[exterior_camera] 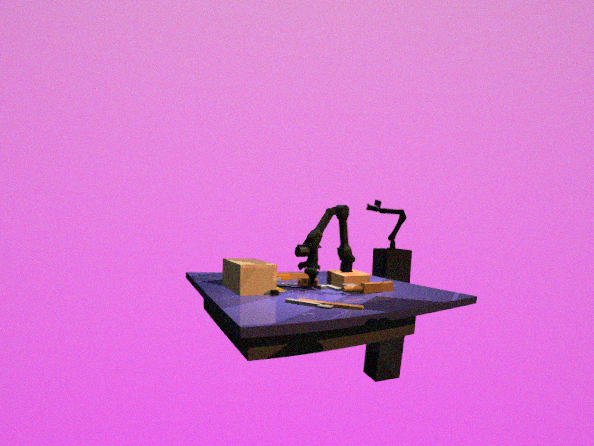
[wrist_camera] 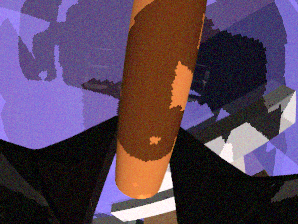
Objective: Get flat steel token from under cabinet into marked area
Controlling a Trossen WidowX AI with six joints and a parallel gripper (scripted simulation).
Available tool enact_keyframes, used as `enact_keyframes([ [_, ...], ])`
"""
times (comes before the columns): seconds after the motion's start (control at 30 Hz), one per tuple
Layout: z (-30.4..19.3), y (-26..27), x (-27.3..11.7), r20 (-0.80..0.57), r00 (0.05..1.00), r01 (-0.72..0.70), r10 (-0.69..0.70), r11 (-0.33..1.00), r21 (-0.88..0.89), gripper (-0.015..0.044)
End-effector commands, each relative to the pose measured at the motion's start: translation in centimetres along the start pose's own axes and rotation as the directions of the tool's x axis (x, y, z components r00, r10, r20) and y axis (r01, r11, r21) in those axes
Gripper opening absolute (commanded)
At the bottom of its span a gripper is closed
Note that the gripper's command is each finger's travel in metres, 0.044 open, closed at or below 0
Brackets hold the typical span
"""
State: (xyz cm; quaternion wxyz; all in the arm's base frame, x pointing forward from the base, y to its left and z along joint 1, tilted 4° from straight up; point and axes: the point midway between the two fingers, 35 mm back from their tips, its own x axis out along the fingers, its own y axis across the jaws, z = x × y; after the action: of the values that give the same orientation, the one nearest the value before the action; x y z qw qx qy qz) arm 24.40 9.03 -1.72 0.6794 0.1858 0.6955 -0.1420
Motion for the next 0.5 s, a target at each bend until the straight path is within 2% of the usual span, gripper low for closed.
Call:
enact_keyframes([
  [0.0, 0.6, 0.0, -0.4, 0.020, 1.000, -0.013, 0.013, 1.000, -0.004, 0.0000],
  [0.47, 1.4, -1.2, -0.4, 0.020, 1.000, -0.012, 0.012, 1.000, -0.004, 0.0000],
])
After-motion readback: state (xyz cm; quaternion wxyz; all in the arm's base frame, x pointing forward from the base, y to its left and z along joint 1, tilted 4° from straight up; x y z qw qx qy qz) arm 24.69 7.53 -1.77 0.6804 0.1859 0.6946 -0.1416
